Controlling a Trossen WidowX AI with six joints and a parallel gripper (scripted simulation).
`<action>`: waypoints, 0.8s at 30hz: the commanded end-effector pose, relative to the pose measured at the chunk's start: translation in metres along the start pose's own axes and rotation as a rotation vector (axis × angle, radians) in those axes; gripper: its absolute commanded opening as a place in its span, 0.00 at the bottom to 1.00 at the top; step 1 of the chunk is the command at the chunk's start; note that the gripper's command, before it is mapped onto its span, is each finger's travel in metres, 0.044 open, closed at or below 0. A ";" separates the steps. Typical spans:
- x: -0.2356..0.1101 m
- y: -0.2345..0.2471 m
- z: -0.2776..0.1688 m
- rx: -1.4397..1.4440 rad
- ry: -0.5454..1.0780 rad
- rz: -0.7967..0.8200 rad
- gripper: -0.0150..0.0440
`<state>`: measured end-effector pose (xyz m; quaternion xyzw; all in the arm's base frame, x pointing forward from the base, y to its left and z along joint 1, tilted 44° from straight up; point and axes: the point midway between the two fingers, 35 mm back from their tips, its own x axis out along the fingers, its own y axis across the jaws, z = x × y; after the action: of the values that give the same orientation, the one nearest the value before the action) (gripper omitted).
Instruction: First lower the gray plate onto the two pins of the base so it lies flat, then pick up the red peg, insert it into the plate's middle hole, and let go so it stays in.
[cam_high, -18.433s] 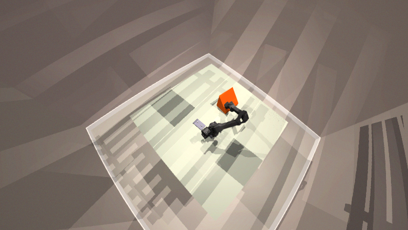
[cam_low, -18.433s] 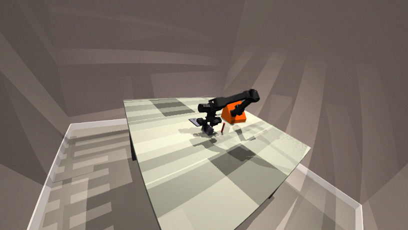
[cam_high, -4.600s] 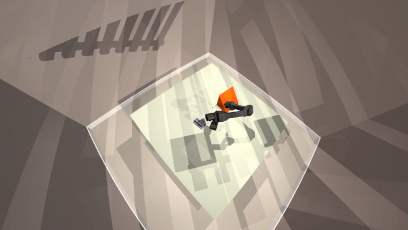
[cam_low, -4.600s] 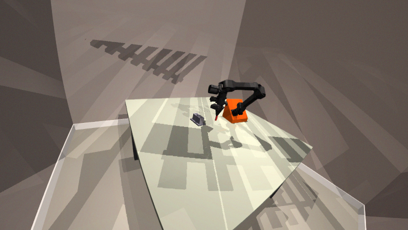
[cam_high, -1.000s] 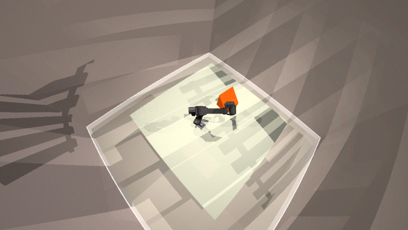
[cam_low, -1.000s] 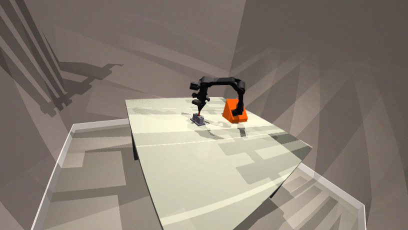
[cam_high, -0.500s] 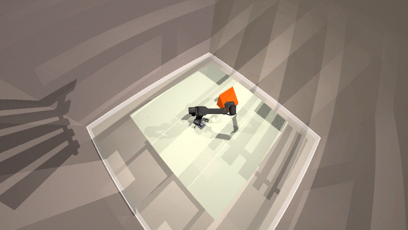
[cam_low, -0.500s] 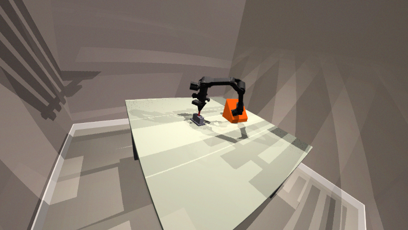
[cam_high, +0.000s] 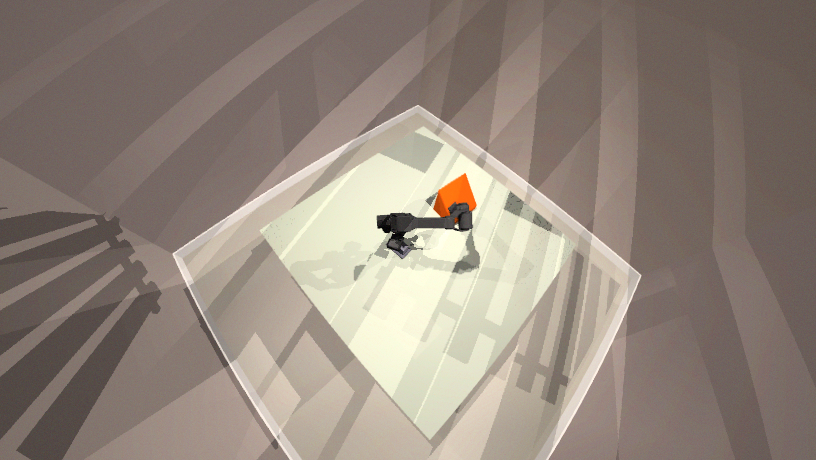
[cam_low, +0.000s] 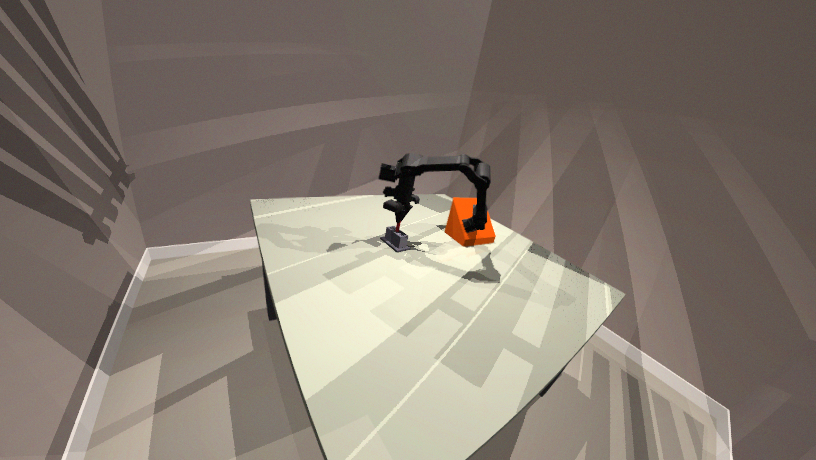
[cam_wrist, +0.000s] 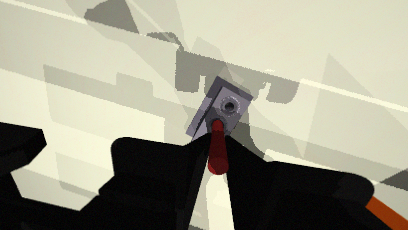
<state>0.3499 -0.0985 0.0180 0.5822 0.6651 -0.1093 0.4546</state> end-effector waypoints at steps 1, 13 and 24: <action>0.001 -0.001 -0.001 0.003 0.001 0.001 0.25; 0.000 0.000 0.000 -0.001 -0.001 0.000 0.34; 0.000 0.000 0.000 -0.001 -0.001 0.000 0.51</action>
<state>0.3496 -0.0984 0.0180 0.5824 0.6645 -0.1092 0.4553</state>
